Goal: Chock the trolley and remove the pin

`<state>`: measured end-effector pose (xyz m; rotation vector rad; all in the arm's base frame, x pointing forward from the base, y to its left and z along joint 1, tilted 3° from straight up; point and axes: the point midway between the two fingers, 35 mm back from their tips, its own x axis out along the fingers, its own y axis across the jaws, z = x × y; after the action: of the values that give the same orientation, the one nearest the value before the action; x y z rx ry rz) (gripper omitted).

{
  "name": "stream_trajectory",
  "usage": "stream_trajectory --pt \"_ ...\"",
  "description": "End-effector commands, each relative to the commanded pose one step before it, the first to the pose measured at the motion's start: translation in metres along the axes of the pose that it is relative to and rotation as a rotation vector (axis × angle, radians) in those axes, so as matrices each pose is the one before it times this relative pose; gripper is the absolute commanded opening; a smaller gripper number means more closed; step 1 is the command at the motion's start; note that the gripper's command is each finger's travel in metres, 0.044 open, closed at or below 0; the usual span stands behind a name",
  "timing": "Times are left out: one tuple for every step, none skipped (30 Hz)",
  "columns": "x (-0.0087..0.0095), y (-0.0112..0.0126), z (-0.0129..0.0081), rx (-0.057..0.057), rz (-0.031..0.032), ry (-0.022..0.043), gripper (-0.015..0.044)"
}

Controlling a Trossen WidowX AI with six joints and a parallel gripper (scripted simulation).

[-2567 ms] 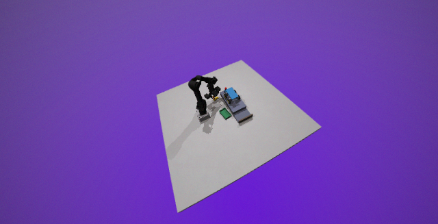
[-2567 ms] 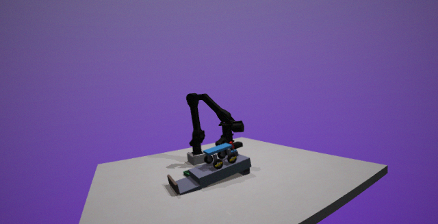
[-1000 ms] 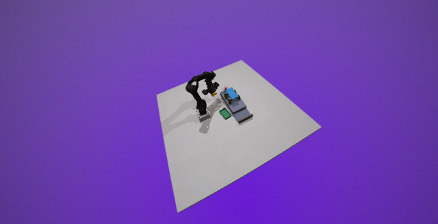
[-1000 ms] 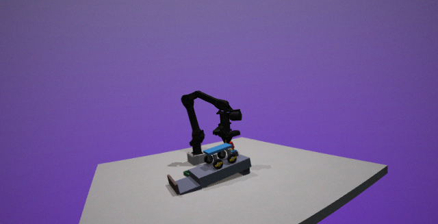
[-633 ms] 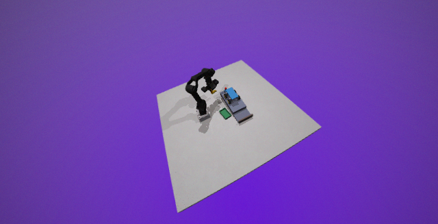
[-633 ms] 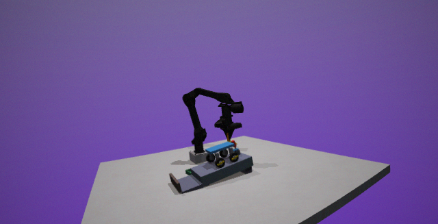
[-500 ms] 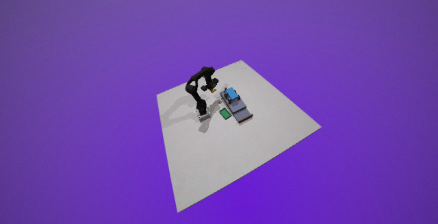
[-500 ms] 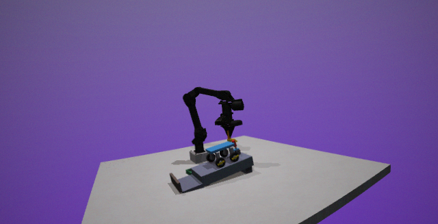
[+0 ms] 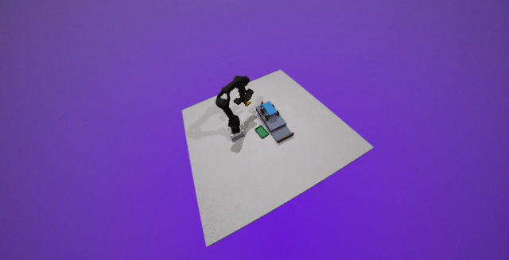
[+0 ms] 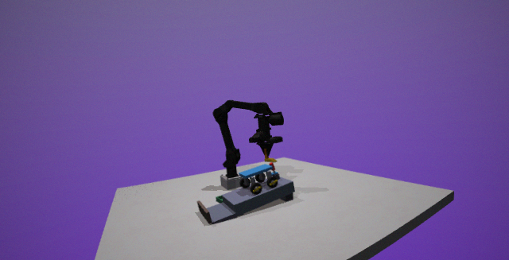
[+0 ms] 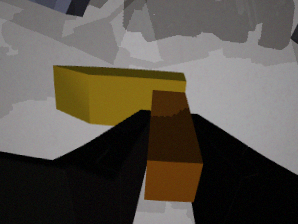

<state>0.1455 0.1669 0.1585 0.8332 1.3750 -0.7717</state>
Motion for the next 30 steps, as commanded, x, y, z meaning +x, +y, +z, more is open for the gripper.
stream_trajectory --pt "-0.00123 0.00072 0.00027 -0.1038 0.00193 -0.00184 0.0000" --pt "0.00000 0.00000 0.00000 -0.0341 -0.00009 0.00008 0.0000" --pt "0.00000 0.00000 0.00000 -0.0341 -0.00008 0.00008 0.0000" --pt "0.00000 0.00000 0.00000 -0.0341 -0.00008 0.00008 0.0000" --pt "0.00000 0.00000 0.00000 -0.0341 -0.00008 0.00009 0.0000" --pt "0.00000 0.00000 0.00000 -0.0338 -0.00006 0.00007 0.0000" --pt "0.00000 0.00000 0.00000 -0.0338 -0.00006 0.00008 0.0000" --pt "0.00000 0.00000 0.00000 -0.0338 -0.00006 0.00008 0.0000" --pt "0.00000 0.00000 0.00000 -0.0338 -0.00005 0.00008 0.0000" --pt "0.00000 0.00000 0.00000 -0.0338 -0.00005 0.00006 0.0000" --pt "0.00000 0.00000 0.00000 -0.0338 -0.00005 0.00007 0.0000" --pt "0.00000 0.00000 0.00000 -0.0338 -0.00004 0.00007 0.0000" --pt "0.00000 0.00000 0.00000 -0.0338 -0.00004 0.00007 0.0000" --pt "0.00000 0.00000 0.00000 -0.0338 -0.00004 0.00007 0.0000" --pt "0.00000 0.00000 0.00000 -0.0338 -0.00004 0.00007 0.0000" --pt "0.00000 0.00000 0.00000 -0.0338 -0.00003 0.00007 0.0000" --pt "0.00000 0.00000 0.00000 -0.0338 -0.00003 0.00007 0.0000" --pt "0.00000 0.00000 0.00000 -0.0338 -0.00003 0.00007 0.0000" --pt "0.00000 0.00000 0.00000 -0.0338 -0.00003 0.00008 0.0000" --pt "0.00000 0.00000 0.00000 -0.0338 -0.00003 0.00008 0.0000" --pt "0.00000 0.00000 0.00000 -0.0338 -0.00002 0.00008 0.0000" --pt "0.00000 0.00000 0.00000 -0.0338 -0.00002 0.00008 0.0000" --pt "0.00000 0.00000 0.00000 -0.0338 -0.00002 0.00008 0.0000" --pt "0.00000 0.00000 0.00000 -0.0338 -0.00002 0.00008 0.0000" --pt "0.00000 0.00000 0.00000 -0.0338 -0.00001 0.00008 0.0000" --pt "0.00000 0.00000 0.00000 -0.0338 -0.00001 0.00008 0.0000" --pt "0.00000 0.00000 0.00000 -0.0339 -0.00001 0.00008 0.0000" --pt "0.00000 0.00000 0.00000 -0.0338 0.00000 0.00008 0.0000" --pt "0.00000 0.00000 0.00000 -0.0339 0.00000 0.00008 0.0000" --pt "0.00000 0.00000 0.00000 -0.0338 0.00000 0.00008 0.0000"
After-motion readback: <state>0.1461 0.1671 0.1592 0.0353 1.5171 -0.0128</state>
